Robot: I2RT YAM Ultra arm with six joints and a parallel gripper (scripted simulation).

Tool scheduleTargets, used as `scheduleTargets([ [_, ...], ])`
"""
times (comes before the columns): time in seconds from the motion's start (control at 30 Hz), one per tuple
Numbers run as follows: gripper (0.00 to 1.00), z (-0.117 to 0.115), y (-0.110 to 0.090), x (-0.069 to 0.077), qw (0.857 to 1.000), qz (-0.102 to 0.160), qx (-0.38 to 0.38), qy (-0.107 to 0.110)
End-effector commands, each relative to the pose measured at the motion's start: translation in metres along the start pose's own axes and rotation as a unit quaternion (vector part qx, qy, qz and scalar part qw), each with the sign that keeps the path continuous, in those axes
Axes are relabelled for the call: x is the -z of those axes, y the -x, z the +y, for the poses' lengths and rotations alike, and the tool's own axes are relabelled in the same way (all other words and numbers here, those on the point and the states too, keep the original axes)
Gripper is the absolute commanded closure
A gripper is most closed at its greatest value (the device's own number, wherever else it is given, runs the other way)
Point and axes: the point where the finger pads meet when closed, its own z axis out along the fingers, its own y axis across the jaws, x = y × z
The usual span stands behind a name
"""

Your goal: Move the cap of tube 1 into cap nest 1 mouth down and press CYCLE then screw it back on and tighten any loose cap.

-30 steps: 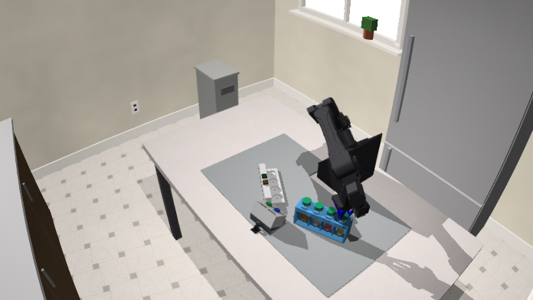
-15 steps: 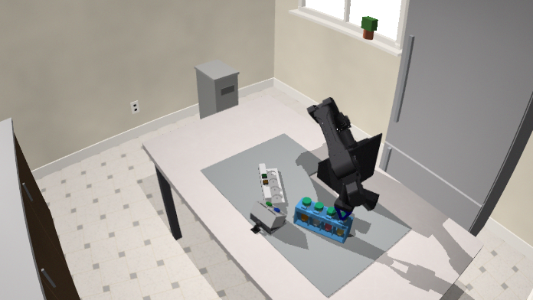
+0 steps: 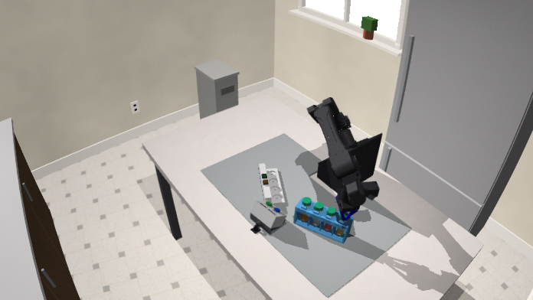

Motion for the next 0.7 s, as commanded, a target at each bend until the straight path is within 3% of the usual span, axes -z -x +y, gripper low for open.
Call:
scheduleTargets([
  [0.0, 1.0, -0.0021, -0.0013, 0.0046, 0.999, 0.003, 0.049, -0.006],
  [0.13, 1.0, -0.0021, -0.0013, 0.0045, 0.999, 0.003, 0.049, -0.006],
  [0.17, 0.51, -0.0021, -0.0013, 0.0045, 0.999, 0.003, 0.049, -0.006],
  [0.57, 0.51, -0.002, -0.0013, 0.0045, 0.999, 0.003, 0.049, -0.006],
  [0.67, 0.51, -0.002, -0.0014, 0.0043, 0.997, 0.002, -0.075, -0.006],
])
